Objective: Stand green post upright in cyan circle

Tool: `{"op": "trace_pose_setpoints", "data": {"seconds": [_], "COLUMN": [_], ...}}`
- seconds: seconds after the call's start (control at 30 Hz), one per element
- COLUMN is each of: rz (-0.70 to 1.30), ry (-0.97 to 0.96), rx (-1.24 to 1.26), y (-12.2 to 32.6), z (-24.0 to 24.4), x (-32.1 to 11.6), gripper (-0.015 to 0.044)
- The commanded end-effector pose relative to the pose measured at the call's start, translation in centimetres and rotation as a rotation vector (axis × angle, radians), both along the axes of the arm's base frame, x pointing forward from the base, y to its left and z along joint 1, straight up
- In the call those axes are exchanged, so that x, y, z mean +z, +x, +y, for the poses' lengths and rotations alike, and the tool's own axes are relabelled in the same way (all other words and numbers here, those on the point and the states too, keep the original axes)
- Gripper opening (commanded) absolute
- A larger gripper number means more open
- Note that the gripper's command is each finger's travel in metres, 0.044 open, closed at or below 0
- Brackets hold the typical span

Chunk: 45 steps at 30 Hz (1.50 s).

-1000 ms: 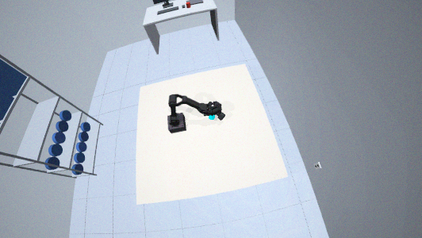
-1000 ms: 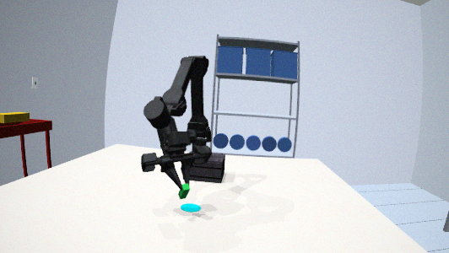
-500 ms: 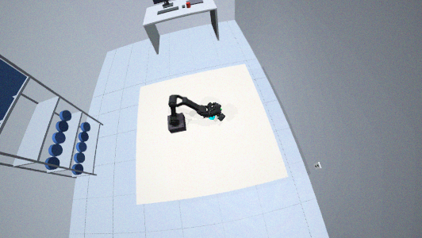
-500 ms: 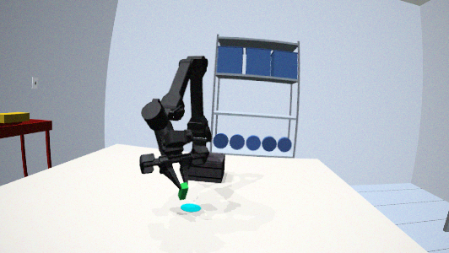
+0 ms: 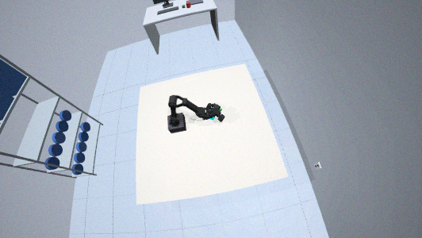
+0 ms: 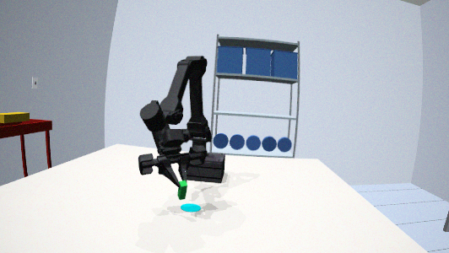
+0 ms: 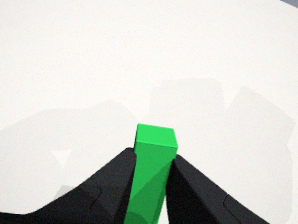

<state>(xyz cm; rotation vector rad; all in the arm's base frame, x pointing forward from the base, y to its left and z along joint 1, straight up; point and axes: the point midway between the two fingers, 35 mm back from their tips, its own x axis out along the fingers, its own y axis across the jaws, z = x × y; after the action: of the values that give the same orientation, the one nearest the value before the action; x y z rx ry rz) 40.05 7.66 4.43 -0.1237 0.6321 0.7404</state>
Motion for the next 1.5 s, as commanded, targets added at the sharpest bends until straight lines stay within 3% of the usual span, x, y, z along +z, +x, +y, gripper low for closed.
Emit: {"op": "trace_pose_setpoints", "data": {"seconds": [0.0,1.47], "rz": [-0.008,-0.2], "ry": [0.019,0.184], "rx": [-0.001,0.035], "y": [-0.2,-2.4], "z": [-0.1,-1.2], "x": [0.0,1.2], "gripper": [0.0023,0.0023]}}
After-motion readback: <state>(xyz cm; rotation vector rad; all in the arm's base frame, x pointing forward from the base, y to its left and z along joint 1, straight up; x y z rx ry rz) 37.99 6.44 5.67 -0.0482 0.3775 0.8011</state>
